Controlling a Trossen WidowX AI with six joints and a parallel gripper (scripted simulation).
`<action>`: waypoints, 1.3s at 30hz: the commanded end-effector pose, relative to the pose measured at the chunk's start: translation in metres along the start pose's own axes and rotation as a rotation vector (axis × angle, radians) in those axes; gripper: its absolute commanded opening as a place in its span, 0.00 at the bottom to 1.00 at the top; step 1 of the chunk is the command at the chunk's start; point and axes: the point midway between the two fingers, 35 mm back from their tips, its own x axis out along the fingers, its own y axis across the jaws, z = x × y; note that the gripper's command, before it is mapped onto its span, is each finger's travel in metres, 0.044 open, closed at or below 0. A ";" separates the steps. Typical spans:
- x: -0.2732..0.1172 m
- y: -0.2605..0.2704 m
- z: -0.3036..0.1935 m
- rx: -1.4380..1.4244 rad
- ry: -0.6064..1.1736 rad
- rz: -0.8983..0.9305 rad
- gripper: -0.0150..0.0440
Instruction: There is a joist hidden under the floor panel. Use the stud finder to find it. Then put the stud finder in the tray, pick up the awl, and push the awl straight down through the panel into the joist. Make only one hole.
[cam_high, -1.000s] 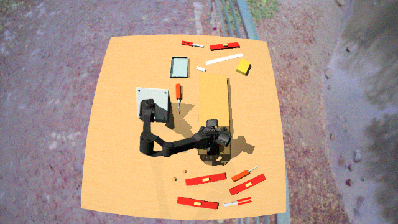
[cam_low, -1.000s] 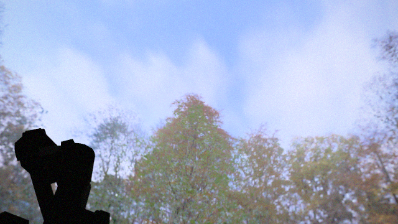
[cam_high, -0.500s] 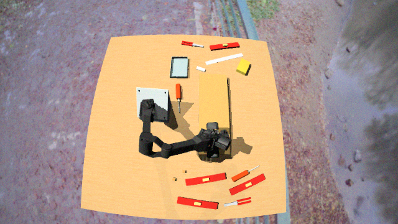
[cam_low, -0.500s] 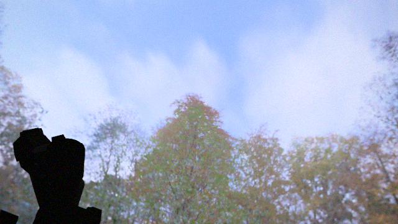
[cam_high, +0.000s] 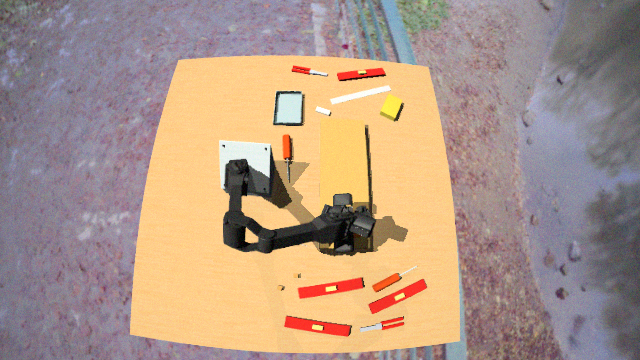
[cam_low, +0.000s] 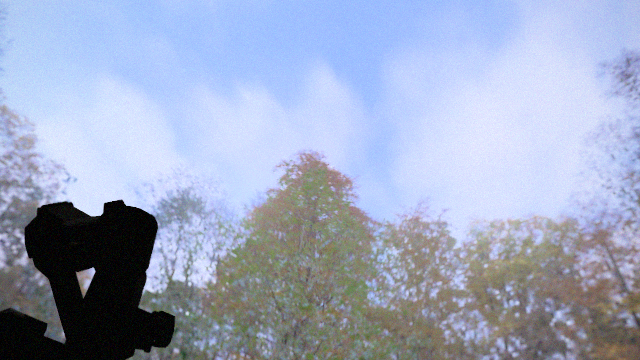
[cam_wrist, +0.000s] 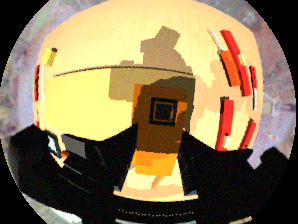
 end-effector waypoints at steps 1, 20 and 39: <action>-0.033 -0.004 0.012 0.012 -0.020 -0.010 0.25; -0.074 0.037 0.034 -0.088 -0.044 0.041 0.25; -0.093 0.230 0.046 -0.536 -0.108 0.250 0.25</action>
